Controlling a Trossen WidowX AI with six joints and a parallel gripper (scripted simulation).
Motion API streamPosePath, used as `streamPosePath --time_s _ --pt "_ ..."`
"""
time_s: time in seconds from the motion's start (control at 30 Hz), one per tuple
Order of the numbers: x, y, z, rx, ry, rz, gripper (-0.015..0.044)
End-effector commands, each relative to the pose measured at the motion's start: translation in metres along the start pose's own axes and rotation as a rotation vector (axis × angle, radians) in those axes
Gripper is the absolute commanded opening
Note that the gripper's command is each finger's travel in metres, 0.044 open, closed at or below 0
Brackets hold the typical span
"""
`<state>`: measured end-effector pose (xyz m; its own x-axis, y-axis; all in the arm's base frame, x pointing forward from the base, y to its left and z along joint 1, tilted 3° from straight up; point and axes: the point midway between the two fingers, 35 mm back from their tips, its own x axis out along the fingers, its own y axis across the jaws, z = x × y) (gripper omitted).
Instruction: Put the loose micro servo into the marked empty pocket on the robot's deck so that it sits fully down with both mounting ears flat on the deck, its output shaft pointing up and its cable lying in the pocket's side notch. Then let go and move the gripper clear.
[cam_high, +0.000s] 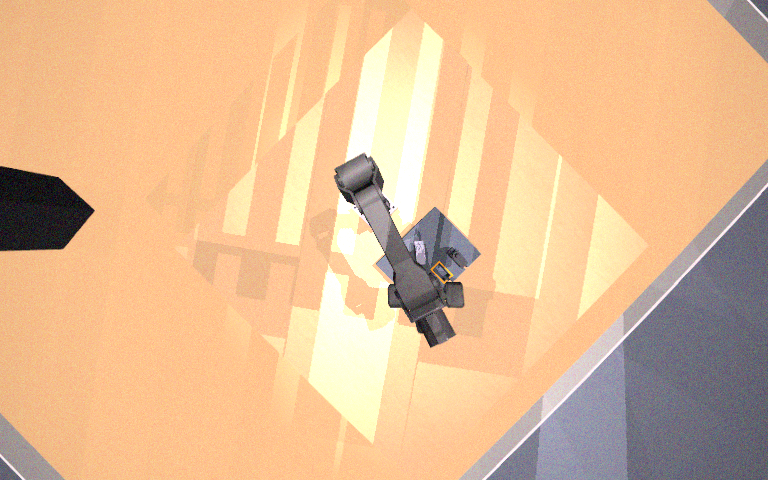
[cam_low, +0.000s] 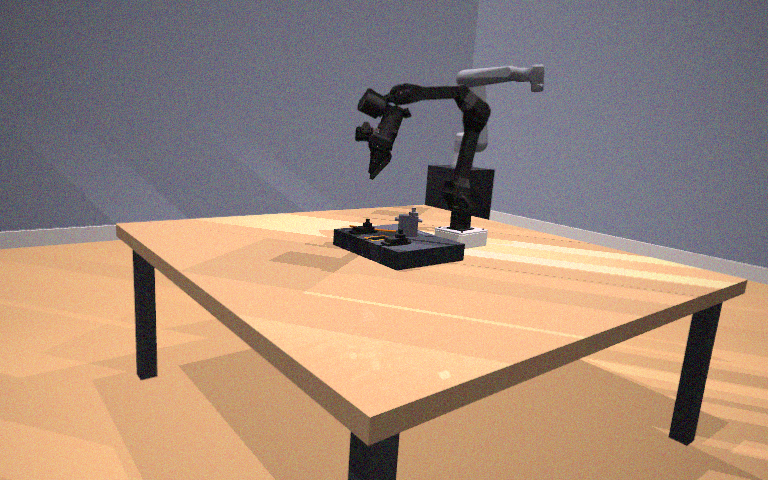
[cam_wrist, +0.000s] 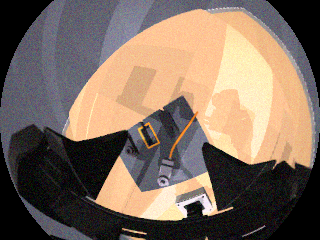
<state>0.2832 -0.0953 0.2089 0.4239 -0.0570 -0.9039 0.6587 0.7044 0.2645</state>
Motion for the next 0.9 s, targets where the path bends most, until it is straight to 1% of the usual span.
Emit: streamPosePath --time_s 0.0,0.23,0.3,0.5,0.73,0.87 --pt "0.017 0.003 -0.038 -0.004 0.111 -0.075 0.044" --pt "0.036 -0.002 -0.1 -0.041 0.266 -0.235 0.044" --pt "0.038 -0.004 -0.109 -0.051 0.289 -0.268 0.044" --pt "0.039 -0.004 -0.11 -0.052 0.291 -0.273 0.044" --pt "0.061 -0.011 -0.116 -0.052 0.291 -0.273 0.044" --pt "0.063 -0.011 -0.116 -0.052 0.291 -0.273 0.044"
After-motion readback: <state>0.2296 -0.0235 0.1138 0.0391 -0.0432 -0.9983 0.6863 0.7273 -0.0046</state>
